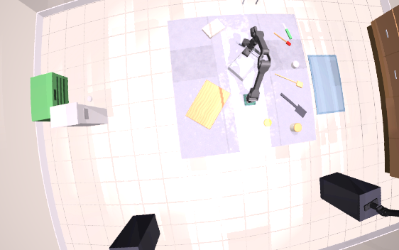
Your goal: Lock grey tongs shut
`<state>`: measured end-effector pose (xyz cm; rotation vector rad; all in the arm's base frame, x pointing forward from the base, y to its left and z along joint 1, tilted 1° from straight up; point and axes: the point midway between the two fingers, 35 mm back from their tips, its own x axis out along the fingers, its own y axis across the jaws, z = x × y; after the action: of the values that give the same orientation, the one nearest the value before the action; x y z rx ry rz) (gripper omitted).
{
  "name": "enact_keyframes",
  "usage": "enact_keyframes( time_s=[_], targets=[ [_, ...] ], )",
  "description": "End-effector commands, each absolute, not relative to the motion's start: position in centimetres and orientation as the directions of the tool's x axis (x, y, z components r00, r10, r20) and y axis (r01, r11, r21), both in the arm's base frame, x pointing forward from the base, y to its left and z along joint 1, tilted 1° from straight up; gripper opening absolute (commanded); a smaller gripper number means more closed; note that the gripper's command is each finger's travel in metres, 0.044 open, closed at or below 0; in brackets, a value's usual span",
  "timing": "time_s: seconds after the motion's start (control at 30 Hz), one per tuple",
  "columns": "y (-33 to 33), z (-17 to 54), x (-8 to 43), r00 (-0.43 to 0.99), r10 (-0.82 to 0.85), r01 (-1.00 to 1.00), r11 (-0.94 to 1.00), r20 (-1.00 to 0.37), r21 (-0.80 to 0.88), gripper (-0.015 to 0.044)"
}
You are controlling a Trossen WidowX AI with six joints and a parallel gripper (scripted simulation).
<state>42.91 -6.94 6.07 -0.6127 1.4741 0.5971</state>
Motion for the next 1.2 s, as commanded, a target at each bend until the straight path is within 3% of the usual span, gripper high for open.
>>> enact_keyframes(
  time_s=[0.0,0.2,0.5,0.9,1.17],
  targets=[
    [-7.0,6.1,43.0,0.016,-0.008,-0.697,0.717,-1.0,-0.017,-0.015],
    [-7.0,7.2,43.1,0.017,-0.009,-0.697,0.717,-1.0,-0.019,-0.015],
    [-6.8,15.6,42.7,0.025,-0.015,-0.7,0.713,-1.0,-0.028,-0.015],
    [-6.5,15.4,42.6,0.019,-0.008,-0.702,0.712,-1.0,-0.019,-0.015],
    [-2.2,15.5,42.7,0.02,-0.006,-0.645,0.764,-1.0,-0.018,-0.015]
  ],
)
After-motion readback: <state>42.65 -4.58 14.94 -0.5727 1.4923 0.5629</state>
